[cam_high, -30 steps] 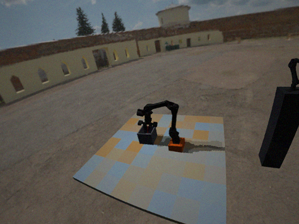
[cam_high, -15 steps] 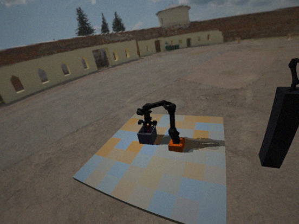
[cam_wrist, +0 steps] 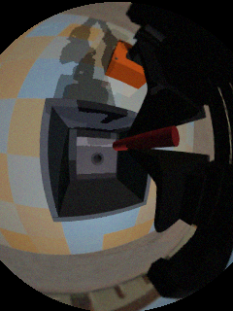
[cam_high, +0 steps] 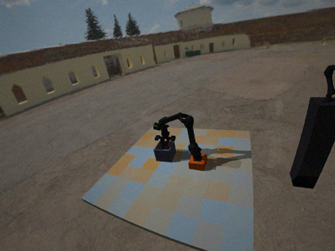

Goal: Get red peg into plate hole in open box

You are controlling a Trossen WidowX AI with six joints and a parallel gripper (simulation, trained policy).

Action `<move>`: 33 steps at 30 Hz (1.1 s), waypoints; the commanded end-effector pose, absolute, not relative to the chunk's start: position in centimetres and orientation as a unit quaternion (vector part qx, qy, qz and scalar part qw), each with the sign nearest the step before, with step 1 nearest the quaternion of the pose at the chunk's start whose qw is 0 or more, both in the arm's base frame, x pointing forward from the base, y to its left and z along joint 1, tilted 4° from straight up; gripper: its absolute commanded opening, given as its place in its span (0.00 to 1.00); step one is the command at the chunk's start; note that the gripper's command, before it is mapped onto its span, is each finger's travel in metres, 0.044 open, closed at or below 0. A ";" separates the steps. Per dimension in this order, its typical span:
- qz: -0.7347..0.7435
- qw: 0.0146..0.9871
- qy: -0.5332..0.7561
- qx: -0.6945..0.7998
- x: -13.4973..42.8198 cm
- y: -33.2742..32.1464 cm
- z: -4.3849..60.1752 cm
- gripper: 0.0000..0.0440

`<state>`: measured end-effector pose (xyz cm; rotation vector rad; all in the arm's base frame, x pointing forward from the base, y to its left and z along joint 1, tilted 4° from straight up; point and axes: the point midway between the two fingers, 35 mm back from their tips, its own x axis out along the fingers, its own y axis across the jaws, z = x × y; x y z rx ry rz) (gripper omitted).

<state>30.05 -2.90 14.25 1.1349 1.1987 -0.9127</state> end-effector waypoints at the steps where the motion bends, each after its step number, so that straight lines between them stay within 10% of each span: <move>1: -0.391 0.584 0.521 0.485 30.4 -3.1 13.5 0.00; 33: -0.369 0.587 0.562 0.451 33.4 -4.3 6.5 0.08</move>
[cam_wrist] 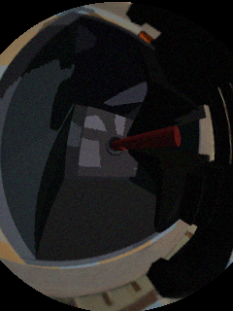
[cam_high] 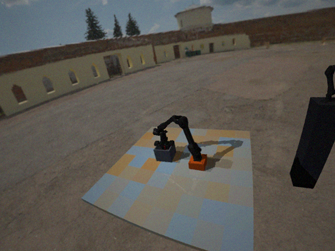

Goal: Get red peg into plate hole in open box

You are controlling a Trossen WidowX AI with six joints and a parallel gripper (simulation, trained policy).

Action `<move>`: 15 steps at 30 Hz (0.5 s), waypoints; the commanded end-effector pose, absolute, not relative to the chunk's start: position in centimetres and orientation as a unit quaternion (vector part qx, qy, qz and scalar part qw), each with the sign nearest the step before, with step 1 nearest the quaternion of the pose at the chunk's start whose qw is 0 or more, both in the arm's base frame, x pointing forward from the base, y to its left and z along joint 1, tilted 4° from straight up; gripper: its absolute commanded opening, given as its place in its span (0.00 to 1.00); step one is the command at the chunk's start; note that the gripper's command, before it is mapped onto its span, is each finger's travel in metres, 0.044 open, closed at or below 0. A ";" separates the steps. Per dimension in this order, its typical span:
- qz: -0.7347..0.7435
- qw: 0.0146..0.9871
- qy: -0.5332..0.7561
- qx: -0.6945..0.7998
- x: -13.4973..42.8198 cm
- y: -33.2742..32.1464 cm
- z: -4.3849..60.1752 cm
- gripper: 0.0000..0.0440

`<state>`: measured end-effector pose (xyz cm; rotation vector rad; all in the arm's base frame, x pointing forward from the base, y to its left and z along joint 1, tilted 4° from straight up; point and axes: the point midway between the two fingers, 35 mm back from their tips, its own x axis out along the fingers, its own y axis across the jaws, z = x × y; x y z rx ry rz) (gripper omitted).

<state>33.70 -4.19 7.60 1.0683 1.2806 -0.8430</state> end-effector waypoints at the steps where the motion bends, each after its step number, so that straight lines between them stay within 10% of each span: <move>1: -0.369 0.587 0.564 0.448 33.4 -4.3 6.4 0.10; 15: -0.358 0.577 0.580 0.450 34.2 -5.1 7.3 0.31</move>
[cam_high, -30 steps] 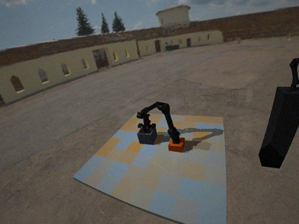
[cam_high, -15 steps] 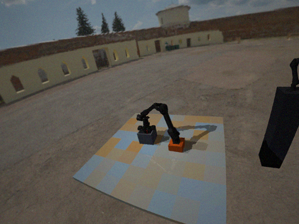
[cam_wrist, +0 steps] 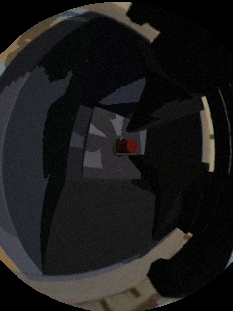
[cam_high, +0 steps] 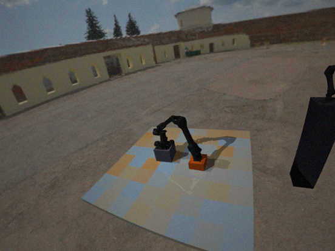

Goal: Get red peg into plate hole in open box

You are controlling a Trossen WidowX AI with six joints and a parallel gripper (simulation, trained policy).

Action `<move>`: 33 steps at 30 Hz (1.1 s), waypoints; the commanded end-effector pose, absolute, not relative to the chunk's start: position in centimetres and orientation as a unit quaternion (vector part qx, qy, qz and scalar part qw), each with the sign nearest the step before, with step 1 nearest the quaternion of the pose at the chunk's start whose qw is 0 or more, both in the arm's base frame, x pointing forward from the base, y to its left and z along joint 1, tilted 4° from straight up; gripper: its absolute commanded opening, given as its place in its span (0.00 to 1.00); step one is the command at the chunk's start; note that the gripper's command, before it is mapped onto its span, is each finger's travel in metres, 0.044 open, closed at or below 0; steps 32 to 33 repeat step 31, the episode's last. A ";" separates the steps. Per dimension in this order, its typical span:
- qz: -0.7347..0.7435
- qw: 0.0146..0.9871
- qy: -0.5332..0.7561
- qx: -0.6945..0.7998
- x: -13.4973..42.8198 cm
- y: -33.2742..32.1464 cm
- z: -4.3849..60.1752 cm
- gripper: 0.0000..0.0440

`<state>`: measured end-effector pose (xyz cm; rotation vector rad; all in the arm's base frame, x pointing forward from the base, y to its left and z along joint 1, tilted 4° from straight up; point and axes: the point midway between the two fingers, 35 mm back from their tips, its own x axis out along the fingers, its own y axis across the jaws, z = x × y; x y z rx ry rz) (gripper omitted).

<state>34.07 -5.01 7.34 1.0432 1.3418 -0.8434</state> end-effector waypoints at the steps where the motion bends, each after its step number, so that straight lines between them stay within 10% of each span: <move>1: -0.354 0.575 0.580 0.455 34.3 -5.1 7.5 0.33; 33: -0.233 0.560 0.560 0.565 38.1 -6.9 15.5 0.59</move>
